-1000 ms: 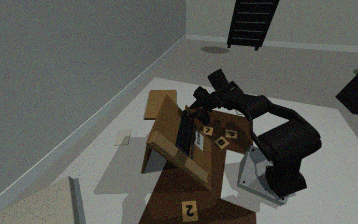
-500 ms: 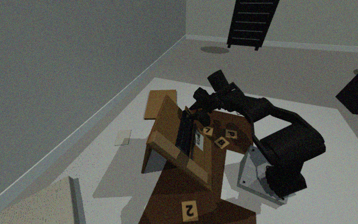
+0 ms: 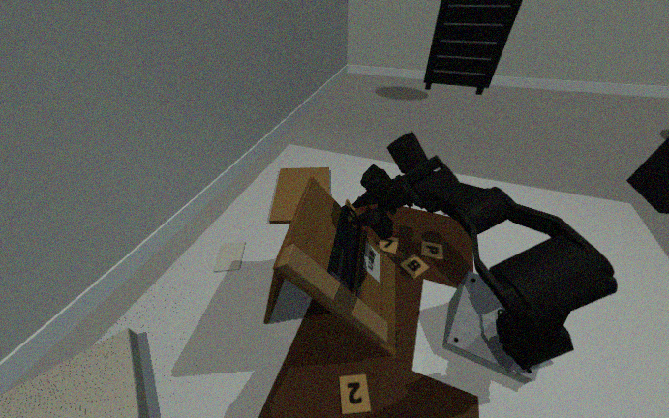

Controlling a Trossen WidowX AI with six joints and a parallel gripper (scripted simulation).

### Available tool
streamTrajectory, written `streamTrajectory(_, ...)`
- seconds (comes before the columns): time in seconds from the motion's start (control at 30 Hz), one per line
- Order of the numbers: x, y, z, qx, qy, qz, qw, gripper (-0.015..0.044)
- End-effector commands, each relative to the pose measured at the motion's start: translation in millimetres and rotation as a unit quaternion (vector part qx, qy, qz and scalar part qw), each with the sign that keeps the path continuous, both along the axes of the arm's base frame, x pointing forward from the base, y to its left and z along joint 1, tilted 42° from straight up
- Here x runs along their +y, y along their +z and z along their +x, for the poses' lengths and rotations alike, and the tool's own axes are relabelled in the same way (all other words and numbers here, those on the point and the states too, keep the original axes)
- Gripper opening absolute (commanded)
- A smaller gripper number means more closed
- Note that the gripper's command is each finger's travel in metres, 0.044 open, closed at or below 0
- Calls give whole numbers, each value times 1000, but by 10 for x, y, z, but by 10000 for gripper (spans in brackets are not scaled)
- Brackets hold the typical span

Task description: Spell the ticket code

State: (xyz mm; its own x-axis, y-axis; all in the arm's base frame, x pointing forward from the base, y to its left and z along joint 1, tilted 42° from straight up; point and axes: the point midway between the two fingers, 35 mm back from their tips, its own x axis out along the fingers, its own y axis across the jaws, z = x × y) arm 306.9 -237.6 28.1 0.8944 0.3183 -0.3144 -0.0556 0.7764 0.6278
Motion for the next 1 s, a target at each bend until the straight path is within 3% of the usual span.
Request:
streamTrajectory(0.0,18,21,-6,2,-3,-1,1000,0)
streamTrajectory(0.97,133,109,-13,2,-3,0,1000,0)
